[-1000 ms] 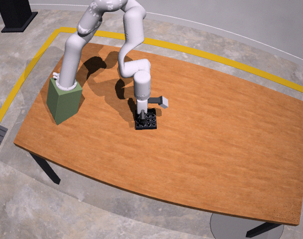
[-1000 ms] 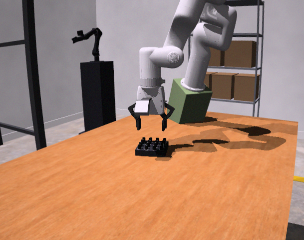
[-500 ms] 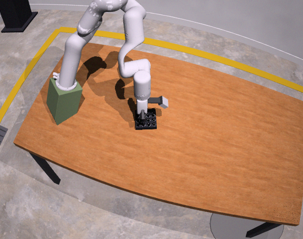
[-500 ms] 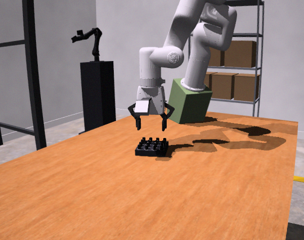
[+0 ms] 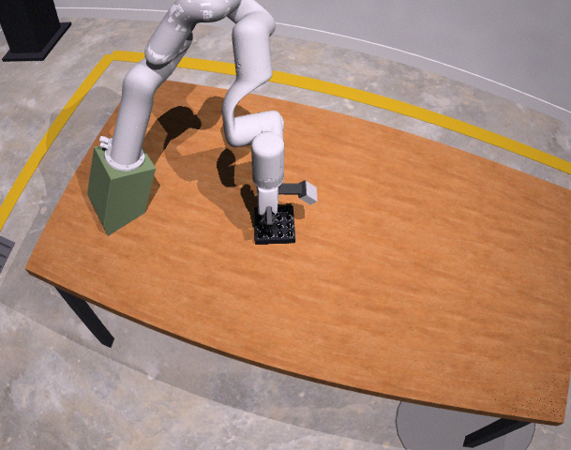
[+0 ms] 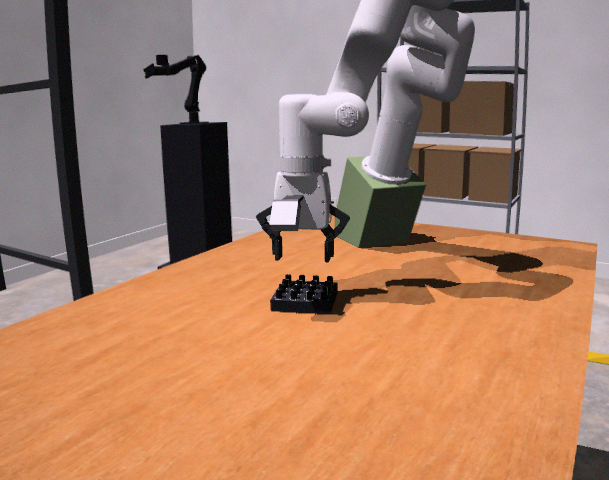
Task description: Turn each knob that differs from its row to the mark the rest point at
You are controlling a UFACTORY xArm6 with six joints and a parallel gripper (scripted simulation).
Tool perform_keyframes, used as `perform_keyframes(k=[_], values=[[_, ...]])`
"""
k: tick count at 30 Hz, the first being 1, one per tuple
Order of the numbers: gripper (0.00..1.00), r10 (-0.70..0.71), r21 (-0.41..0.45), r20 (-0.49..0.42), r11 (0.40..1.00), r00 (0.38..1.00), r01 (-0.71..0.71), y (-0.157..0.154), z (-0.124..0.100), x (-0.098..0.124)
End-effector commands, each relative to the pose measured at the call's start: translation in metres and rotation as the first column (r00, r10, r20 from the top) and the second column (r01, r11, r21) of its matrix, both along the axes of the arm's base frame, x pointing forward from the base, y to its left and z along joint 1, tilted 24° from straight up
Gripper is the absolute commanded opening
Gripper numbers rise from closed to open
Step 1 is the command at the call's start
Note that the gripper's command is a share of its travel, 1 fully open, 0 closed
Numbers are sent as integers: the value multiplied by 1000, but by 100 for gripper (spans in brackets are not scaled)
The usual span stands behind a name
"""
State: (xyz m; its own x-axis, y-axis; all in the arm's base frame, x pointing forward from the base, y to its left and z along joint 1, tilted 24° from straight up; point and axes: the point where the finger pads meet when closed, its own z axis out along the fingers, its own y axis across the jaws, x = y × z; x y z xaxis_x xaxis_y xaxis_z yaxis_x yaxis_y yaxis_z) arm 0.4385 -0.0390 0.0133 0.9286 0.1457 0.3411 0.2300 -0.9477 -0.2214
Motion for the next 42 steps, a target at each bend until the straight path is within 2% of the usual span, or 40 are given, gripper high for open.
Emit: perform_keyframes(k=[1,27,42], values=[[100,-1,-1,3,1000,1000,1,0,1,1],[100,-1,-1,3,1000,1000,1,-1,1,0],[100,-1,-1,3,1000,1000,1,-3,-6,-17]])
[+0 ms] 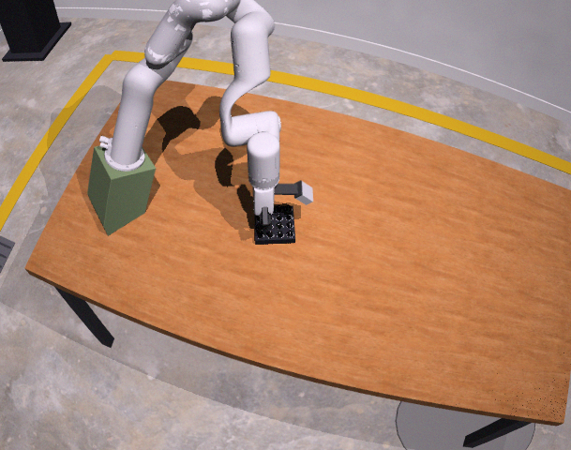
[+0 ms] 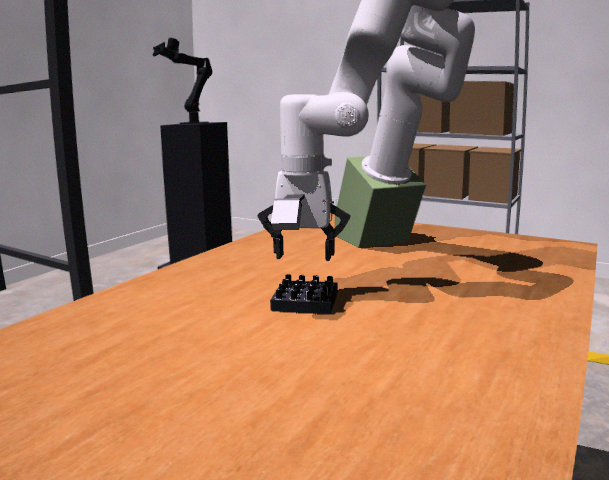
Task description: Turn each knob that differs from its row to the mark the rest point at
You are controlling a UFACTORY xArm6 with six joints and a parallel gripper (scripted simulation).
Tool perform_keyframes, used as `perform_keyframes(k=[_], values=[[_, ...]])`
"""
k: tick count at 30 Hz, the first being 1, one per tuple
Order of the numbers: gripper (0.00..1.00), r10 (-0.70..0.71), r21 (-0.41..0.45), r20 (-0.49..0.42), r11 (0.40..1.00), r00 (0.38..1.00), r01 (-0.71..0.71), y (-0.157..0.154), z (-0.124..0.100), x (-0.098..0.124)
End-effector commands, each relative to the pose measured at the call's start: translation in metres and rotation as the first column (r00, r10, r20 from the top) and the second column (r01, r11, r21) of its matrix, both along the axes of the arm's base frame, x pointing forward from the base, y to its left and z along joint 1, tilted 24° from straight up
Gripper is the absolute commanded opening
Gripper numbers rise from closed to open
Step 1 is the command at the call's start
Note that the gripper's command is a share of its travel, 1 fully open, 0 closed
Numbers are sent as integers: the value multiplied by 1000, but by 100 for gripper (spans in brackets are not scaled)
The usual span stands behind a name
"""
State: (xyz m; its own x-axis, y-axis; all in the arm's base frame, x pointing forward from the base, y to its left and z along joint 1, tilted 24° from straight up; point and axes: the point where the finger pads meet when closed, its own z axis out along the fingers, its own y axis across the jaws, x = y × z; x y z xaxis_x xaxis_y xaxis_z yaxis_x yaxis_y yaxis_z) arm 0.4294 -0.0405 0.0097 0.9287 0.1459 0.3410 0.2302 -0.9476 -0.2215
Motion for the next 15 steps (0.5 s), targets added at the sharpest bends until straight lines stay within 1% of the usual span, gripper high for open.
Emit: perform_keyframes(k=[1,8,10,15], values=[[100,-1,-1,3,1000,1000,1,-2,-3,-10],[100,-1,-1,3,1000,1000,1,-5,-9,-24],[100,-1,-1,3,1000,1000,1,-5,-9,-24],[100,-1,-1,3,1000,1000,1,-6,-12,-32]])
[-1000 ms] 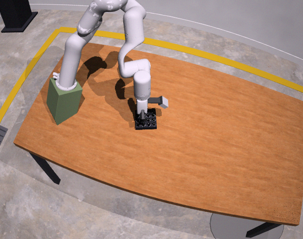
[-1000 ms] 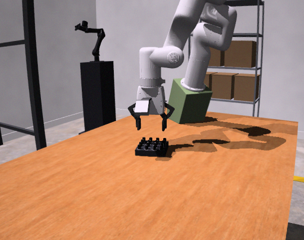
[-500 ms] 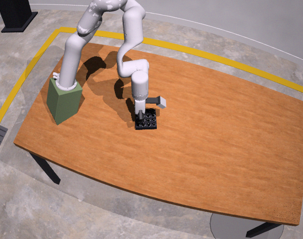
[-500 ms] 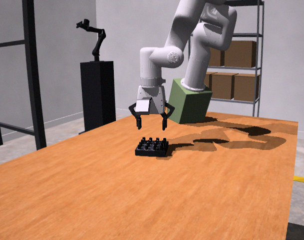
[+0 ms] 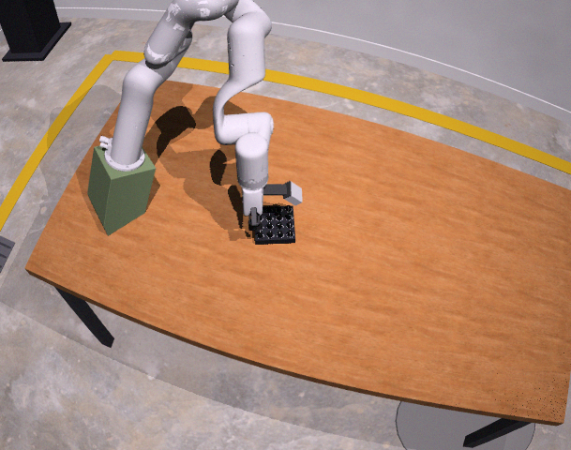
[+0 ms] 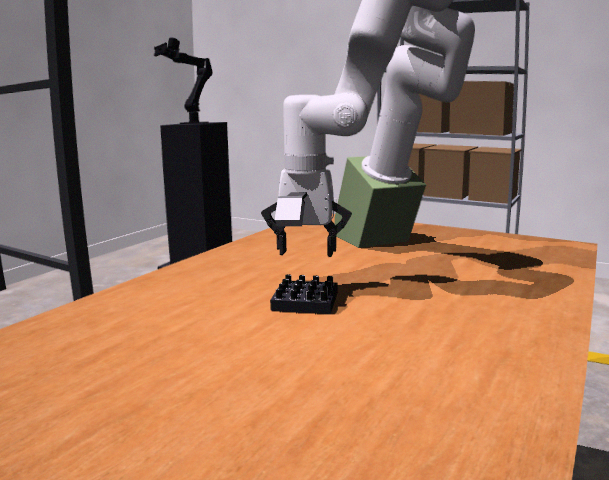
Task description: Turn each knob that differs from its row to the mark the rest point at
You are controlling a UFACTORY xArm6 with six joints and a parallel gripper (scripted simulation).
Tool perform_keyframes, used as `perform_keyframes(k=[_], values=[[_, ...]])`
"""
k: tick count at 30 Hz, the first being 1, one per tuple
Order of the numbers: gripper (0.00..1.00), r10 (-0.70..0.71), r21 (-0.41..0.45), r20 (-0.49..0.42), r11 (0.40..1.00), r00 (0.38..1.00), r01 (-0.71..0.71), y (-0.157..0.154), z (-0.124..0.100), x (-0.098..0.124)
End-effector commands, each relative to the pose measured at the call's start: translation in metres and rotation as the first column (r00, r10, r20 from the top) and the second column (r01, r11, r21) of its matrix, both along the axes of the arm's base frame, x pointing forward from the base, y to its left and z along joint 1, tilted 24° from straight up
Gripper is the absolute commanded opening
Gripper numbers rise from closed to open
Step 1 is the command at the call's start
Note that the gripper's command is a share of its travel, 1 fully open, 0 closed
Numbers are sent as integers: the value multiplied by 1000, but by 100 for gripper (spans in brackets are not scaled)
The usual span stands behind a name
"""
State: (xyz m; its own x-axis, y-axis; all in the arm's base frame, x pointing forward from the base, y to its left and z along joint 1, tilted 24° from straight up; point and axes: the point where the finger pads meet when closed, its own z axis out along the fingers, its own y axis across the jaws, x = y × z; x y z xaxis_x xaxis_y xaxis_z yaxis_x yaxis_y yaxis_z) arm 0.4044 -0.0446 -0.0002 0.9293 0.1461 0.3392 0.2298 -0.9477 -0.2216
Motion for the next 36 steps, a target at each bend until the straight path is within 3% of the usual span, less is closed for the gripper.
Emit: perform_keyframes(k=[1,36], values=[[100,-1,0,5,1000,1000,1,-2,-3,-9],[100,-1,0,5,1000,1000,1,-3,-5,-15]])
